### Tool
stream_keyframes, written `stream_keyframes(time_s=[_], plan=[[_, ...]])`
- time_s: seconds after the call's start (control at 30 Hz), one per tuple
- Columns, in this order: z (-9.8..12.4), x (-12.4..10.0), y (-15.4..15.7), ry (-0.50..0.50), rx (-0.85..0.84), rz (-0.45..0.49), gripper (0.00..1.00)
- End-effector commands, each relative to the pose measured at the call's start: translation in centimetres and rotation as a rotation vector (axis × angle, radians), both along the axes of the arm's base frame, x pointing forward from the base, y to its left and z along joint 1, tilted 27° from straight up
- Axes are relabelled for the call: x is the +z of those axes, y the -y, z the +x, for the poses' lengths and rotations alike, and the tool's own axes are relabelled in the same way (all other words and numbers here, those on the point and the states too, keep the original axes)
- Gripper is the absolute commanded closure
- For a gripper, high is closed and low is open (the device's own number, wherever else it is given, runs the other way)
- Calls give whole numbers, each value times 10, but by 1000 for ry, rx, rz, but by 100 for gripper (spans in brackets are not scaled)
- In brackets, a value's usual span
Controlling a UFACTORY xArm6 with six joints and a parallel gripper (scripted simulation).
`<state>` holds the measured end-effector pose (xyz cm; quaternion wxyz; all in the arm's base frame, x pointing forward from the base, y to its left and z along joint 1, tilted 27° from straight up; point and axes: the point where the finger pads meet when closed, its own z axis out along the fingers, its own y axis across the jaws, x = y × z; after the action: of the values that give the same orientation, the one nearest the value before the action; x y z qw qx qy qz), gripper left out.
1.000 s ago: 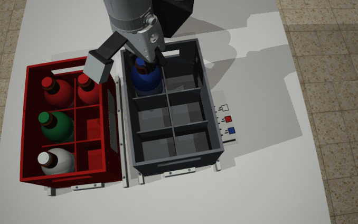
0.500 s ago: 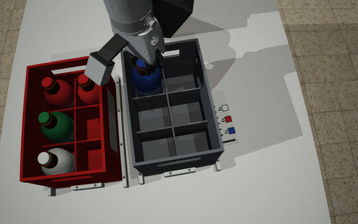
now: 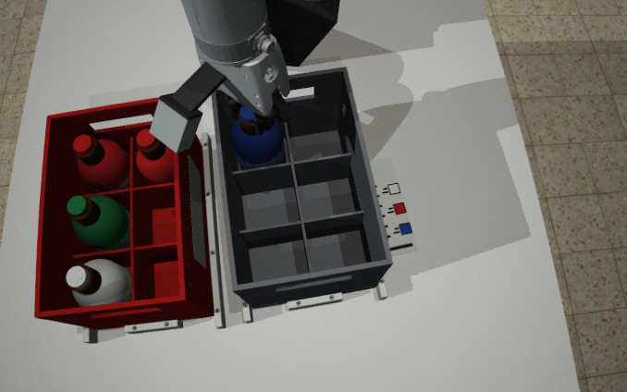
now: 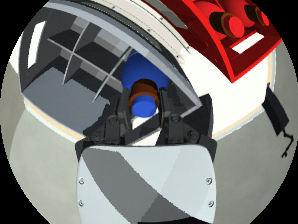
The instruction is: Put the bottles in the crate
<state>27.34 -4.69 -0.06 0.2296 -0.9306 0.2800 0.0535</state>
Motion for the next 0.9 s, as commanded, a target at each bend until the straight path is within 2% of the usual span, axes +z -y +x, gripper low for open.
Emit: stream_keyframes(time_s=[0.0, 0.87], plan=[[1, -1, 0, 3, -1, -2, 100], [2, -11, -5, 3, -1, -2, 100]])
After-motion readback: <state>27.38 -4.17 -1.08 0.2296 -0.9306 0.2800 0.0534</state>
